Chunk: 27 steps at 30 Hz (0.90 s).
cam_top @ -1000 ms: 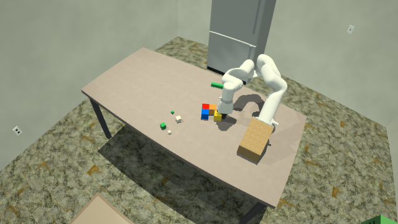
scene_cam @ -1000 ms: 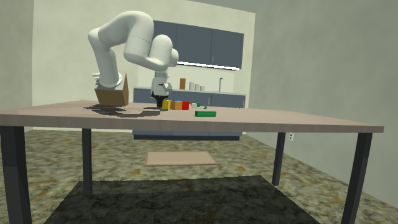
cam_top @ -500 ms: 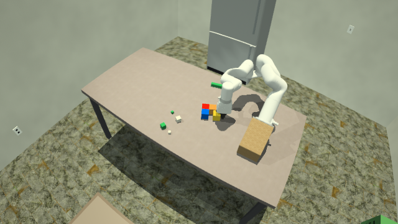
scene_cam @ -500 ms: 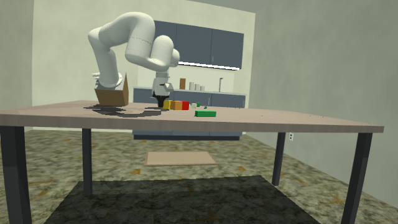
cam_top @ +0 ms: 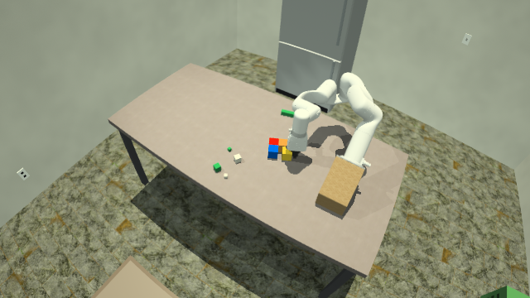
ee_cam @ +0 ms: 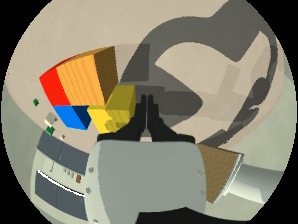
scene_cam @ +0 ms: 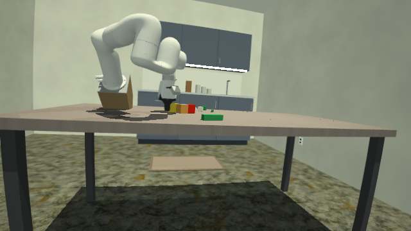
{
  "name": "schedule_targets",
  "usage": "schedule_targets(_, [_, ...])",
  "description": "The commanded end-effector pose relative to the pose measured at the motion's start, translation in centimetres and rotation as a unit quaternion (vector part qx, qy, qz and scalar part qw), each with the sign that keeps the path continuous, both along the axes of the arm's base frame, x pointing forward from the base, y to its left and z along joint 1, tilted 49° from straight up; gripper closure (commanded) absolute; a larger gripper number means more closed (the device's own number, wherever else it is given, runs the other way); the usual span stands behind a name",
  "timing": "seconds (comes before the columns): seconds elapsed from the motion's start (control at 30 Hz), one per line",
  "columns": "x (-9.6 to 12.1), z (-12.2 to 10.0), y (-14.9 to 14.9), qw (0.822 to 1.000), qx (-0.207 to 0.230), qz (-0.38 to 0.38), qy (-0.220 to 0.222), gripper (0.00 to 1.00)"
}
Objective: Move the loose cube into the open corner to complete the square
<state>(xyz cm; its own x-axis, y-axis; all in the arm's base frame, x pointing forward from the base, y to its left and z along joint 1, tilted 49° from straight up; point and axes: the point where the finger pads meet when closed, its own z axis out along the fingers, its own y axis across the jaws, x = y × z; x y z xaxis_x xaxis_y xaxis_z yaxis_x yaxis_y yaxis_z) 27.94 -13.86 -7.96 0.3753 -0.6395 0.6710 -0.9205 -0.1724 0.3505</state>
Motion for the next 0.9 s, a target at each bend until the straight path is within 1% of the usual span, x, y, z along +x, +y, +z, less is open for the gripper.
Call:
schedule_targets(0.0, [0.4,-0.1,0.2,1.0,0.001,0.001,-0.001,1.0])
schedule_targets(0.87, [1.4,-0.5,0.4,1.0,0.001,0.001,-0.001,1.0])
